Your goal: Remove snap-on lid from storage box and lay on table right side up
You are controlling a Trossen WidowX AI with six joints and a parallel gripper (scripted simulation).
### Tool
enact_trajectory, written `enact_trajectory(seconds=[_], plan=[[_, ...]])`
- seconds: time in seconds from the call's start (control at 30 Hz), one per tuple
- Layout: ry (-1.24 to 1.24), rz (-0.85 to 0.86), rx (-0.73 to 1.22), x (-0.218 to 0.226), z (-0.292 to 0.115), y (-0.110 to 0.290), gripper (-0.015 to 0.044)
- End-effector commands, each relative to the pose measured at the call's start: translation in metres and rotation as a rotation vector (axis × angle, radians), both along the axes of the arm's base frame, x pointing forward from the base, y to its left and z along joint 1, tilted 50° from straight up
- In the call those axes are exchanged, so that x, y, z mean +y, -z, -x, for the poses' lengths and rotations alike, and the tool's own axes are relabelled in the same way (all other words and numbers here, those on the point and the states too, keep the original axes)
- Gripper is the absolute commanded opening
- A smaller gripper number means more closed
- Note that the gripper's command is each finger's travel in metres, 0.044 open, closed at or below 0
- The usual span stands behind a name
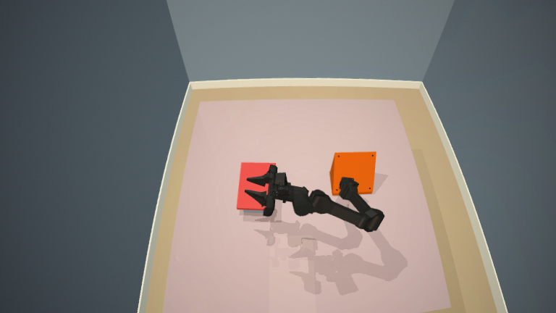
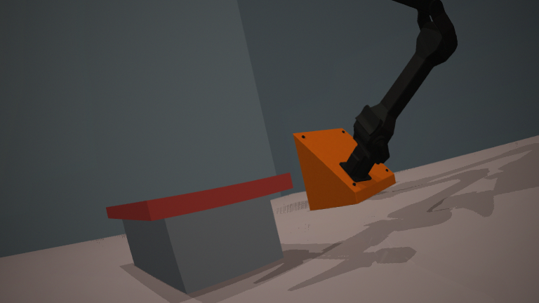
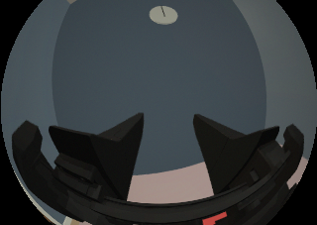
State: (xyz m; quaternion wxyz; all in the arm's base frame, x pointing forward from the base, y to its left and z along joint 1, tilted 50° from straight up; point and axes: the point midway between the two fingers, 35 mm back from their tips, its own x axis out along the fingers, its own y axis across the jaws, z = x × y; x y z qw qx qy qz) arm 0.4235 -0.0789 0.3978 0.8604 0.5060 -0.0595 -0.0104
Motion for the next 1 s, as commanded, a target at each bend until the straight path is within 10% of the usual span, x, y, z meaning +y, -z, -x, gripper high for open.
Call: enact_trajectory(seconds=[0.0,0.67,0.97], plan=[[-0.079,-0.116,0.189,-0.007,-0.001,0.065,0.0235],[-0.366,-1.264,0.878,0.020,0.125,0.279,0.0235],[-0.369,-1.284,0.882,0.021,0.127,0.280,0.0235]])
